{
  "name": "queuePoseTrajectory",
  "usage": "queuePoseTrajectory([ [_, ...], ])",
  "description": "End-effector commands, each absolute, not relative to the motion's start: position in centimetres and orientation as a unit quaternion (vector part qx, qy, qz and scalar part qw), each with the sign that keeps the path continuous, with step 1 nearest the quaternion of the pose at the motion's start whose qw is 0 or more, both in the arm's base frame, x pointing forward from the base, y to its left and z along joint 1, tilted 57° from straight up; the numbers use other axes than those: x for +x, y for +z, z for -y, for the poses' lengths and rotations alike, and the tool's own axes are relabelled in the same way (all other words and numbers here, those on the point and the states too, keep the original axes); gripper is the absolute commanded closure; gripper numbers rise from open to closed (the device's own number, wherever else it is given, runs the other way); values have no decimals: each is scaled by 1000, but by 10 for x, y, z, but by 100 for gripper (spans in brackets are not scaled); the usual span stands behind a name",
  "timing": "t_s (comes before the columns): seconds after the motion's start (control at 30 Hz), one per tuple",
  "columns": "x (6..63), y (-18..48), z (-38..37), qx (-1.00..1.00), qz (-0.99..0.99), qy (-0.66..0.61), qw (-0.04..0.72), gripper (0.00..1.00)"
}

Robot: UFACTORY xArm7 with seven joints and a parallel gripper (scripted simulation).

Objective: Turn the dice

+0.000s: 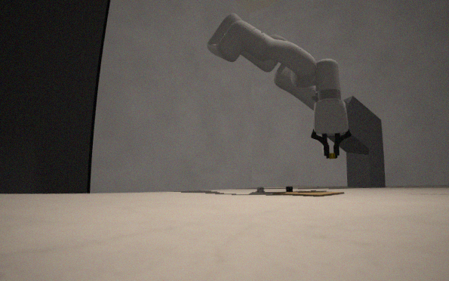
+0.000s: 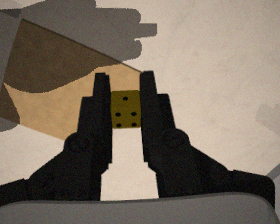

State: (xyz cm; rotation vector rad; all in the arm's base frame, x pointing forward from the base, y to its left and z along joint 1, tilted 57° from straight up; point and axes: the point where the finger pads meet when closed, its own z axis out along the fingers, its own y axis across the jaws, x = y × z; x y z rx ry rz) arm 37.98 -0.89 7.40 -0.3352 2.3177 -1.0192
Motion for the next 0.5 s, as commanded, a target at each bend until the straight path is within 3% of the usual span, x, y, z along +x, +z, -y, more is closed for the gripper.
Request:
queuePoseTrajectory([
  [0.0, 380, 74, 7, -122, -869, -380, 292, 89],
  [0.47, 394, 77, 0, 27, -876, -327, 353, 89],
])
